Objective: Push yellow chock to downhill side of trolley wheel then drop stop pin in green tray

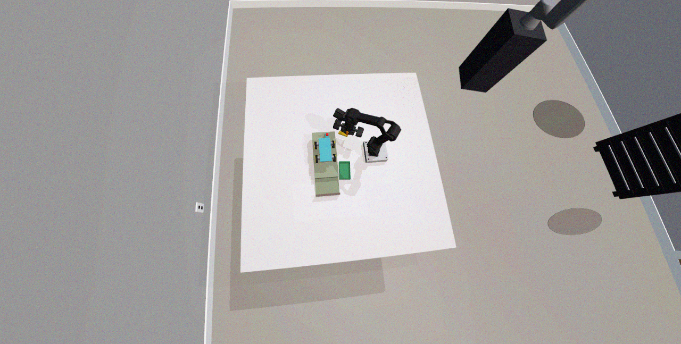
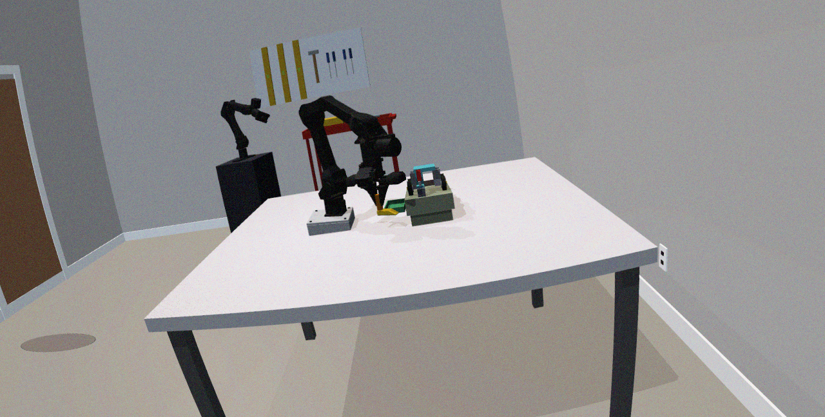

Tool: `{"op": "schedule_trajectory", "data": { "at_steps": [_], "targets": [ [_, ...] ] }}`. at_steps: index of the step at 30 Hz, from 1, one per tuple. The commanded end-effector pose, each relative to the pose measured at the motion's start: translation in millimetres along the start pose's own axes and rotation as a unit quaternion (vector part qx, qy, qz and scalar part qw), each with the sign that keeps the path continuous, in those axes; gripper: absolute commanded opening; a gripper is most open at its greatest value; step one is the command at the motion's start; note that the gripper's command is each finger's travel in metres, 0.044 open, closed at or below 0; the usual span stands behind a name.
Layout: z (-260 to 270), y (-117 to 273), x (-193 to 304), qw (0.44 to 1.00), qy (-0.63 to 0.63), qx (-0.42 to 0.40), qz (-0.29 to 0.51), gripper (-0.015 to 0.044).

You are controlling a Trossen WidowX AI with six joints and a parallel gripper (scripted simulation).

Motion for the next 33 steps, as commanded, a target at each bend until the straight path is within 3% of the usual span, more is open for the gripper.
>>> {"op": "schedule_trajectory", "data": {
  "at_steps": [1, 33],
  "targets": [
    [1, 15, 0, 1.0, -0.002, -0.004, -0.003, 0.0],
    [4, 97, -2, 1.0, -0.002, -0.005, -0.003, 0.0]
  ]
}}
Point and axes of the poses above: the point midway between the two fingers, 35 mm back from their tips, its own y axis back along the fingers, its own z axis across the jaws, x = y × z, the point moved 3 cm from there along y, back along the fingers, and after that the axes turned 4 degrees about y, right-handed, at the moved point
